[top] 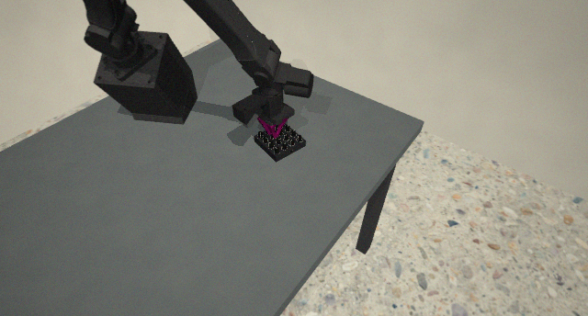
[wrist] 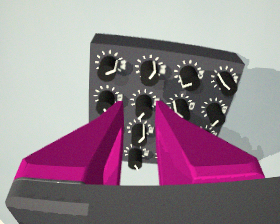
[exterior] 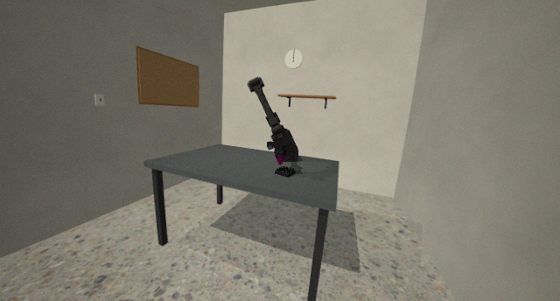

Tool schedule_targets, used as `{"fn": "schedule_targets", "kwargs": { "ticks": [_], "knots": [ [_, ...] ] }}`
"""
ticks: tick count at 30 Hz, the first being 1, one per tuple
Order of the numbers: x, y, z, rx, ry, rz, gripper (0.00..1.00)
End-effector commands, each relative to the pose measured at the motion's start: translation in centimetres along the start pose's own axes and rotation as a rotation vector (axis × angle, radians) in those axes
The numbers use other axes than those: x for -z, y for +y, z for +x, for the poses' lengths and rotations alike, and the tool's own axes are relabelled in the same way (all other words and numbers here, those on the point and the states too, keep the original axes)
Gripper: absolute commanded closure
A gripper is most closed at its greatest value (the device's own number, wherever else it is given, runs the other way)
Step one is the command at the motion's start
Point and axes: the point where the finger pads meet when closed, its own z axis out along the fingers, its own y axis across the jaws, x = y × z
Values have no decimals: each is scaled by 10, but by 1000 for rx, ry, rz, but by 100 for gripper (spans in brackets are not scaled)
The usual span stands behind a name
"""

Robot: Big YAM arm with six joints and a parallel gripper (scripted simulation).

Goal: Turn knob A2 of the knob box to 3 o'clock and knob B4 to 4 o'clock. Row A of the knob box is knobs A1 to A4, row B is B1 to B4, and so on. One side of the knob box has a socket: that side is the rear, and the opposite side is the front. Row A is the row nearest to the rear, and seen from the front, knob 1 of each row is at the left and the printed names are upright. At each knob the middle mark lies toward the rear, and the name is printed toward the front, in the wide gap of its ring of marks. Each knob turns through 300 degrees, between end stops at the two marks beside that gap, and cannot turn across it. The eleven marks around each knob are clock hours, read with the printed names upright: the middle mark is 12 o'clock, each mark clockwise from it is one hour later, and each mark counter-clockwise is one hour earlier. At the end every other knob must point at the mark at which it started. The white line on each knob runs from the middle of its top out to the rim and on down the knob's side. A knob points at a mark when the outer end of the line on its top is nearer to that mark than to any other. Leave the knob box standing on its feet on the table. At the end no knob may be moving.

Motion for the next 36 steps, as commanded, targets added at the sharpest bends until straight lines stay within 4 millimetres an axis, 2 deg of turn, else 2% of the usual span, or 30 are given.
{"fn": "schedule_targets", "kwargs": {
  "ticks": [1,31,32,36],
  "knots": [
    [10,0,3,-1,9,-9,82],
    [10,0,3,-1,9,-9,82],
    [10,0,3,-1,9,-9,0],
    [10,0,3,-1,9,-9,0]
  ]
}}
